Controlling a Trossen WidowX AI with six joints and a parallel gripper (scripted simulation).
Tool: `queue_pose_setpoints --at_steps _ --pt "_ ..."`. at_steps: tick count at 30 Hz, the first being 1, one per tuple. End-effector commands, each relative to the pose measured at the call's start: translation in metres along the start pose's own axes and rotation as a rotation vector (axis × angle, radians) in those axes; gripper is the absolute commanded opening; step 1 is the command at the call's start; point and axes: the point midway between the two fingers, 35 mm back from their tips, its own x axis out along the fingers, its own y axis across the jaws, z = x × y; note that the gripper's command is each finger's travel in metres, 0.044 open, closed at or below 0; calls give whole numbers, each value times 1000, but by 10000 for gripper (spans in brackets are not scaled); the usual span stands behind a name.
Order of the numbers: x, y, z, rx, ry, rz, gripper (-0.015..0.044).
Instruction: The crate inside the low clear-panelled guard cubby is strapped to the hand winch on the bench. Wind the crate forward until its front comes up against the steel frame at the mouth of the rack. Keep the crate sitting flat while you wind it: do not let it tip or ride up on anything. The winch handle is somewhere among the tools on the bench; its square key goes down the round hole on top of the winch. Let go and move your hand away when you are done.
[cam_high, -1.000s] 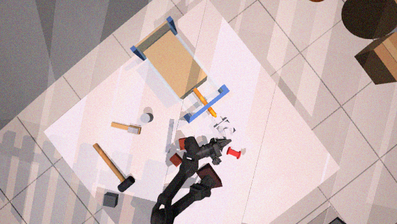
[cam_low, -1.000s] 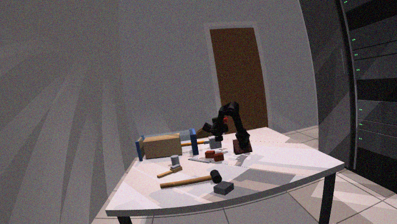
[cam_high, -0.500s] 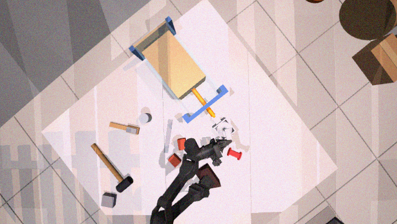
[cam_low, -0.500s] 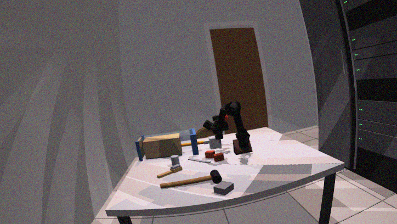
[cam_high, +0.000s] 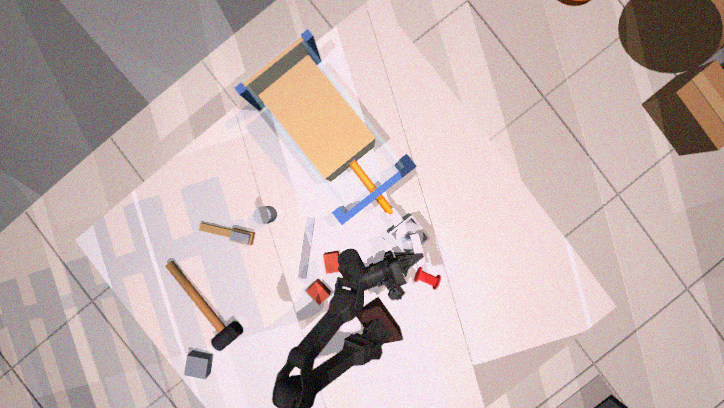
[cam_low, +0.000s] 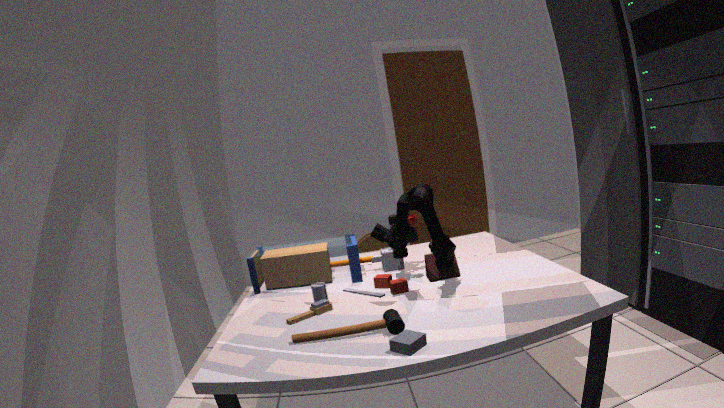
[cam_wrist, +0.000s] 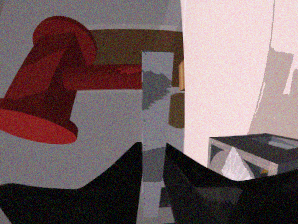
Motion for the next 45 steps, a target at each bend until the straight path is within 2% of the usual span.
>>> queue_pose_setpoints --at_steps 1,45 --pt "0 -2 1 10 -5 12 0" --pt "-7 -24 1 12 12 12 0"
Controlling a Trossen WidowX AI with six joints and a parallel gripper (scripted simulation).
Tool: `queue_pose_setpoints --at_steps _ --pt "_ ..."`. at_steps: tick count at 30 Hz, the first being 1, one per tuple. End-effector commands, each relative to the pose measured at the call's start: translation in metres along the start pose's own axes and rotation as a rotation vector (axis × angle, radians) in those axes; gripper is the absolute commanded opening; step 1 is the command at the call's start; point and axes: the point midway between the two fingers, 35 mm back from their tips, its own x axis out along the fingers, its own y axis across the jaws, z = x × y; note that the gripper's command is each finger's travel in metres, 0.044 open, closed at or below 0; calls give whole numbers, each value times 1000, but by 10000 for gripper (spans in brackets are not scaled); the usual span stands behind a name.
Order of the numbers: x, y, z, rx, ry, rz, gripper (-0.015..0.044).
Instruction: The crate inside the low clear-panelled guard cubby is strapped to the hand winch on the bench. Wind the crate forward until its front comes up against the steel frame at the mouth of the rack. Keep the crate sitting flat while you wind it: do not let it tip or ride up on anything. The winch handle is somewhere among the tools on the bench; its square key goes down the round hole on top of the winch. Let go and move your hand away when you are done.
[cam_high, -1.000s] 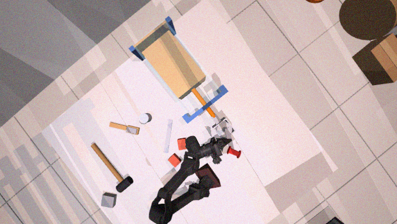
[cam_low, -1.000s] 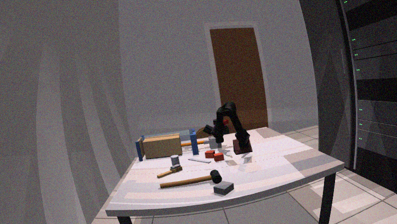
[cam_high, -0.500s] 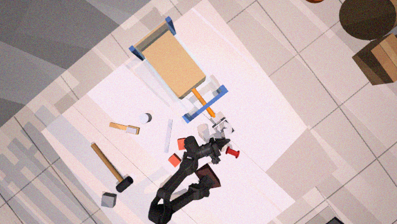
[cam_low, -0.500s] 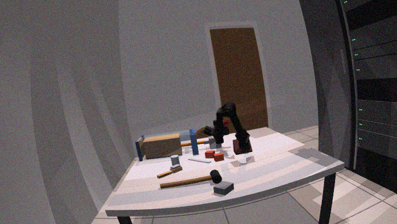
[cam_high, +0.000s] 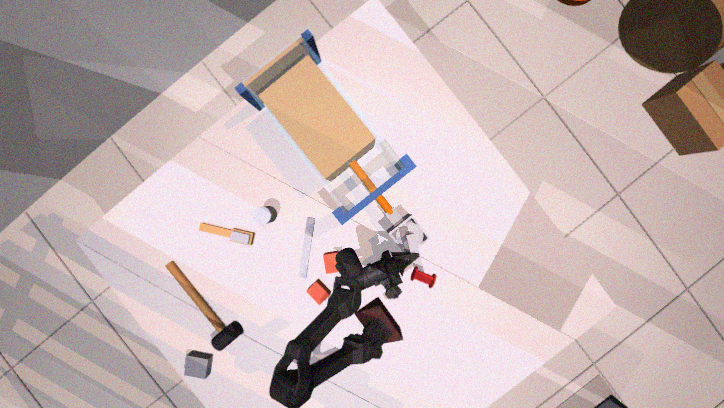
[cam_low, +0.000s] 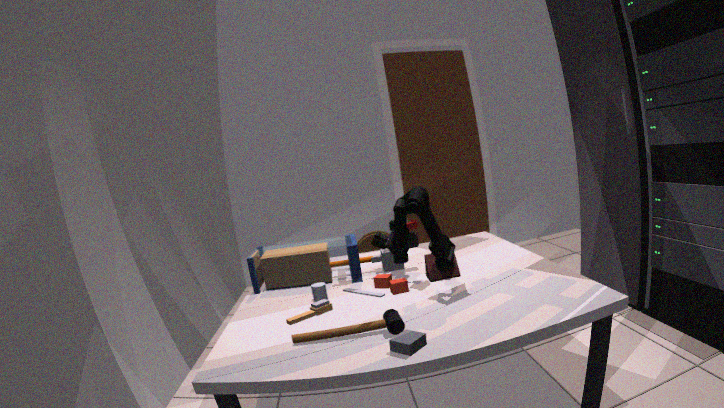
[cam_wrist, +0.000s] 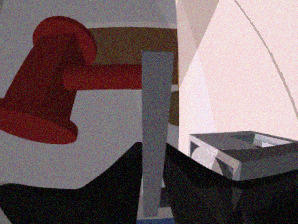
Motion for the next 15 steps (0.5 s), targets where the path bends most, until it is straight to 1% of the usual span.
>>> queue_pose_setpoints --at_steps 1,15 --pt "0 -1 1 6 -2 9 0" --pt "2 -3 2 1 1 1 0"
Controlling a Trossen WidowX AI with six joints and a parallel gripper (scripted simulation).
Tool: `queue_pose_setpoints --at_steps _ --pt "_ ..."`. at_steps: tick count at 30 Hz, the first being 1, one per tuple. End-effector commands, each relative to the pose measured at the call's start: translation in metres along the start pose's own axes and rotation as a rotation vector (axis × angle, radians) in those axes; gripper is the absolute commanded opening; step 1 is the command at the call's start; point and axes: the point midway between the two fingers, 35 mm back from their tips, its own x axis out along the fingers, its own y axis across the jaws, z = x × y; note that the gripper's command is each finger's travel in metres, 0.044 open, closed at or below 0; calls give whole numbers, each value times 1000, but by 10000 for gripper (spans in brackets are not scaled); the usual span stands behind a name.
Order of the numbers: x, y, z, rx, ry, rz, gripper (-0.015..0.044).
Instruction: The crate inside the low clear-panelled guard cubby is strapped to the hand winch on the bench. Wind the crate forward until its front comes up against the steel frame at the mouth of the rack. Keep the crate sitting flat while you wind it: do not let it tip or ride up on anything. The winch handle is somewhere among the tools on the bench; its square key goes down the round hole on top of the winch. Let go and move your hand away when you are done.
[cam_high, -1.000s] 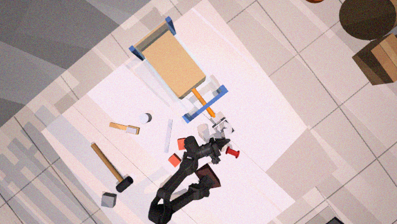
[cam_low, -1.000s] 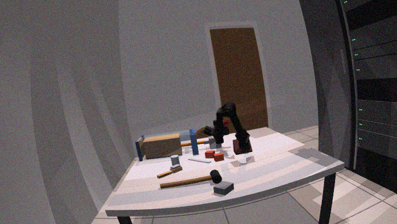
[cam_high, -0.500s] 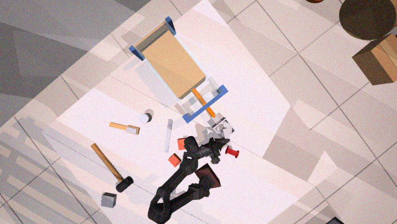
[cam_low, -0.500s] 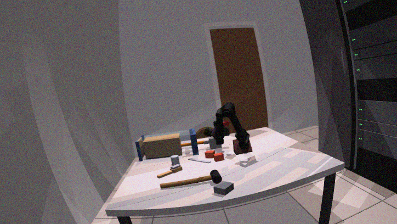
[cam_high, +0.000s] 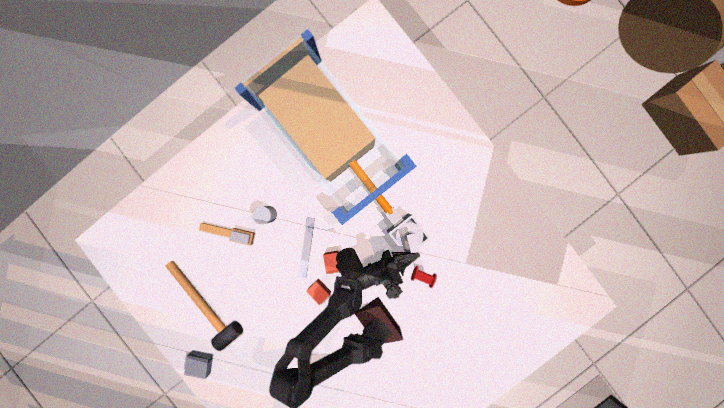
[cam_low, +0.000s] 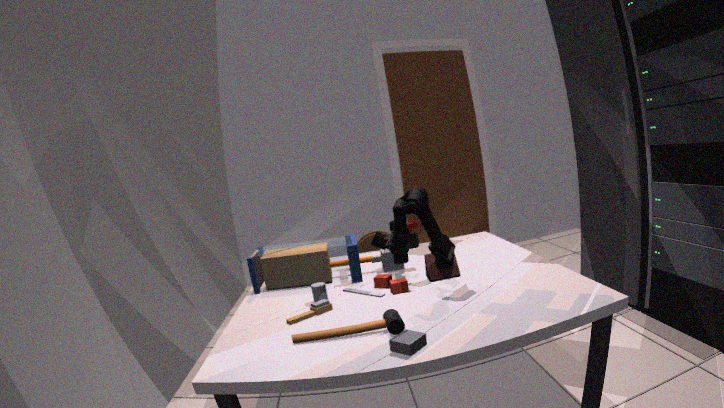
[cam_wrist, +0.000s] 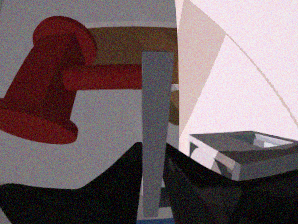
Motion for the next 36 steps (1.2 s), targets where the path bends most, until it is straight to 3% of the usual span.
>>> queue_pose_setpoints --at_steps 1,5,14,36 --pt "0 -1 1 -5 -2 0 0" --pt "1 -1 1 -5 -1 0 0" --pt "0 0 0 1 0 1 236" --pt "0 0 0 1 0 1 240"
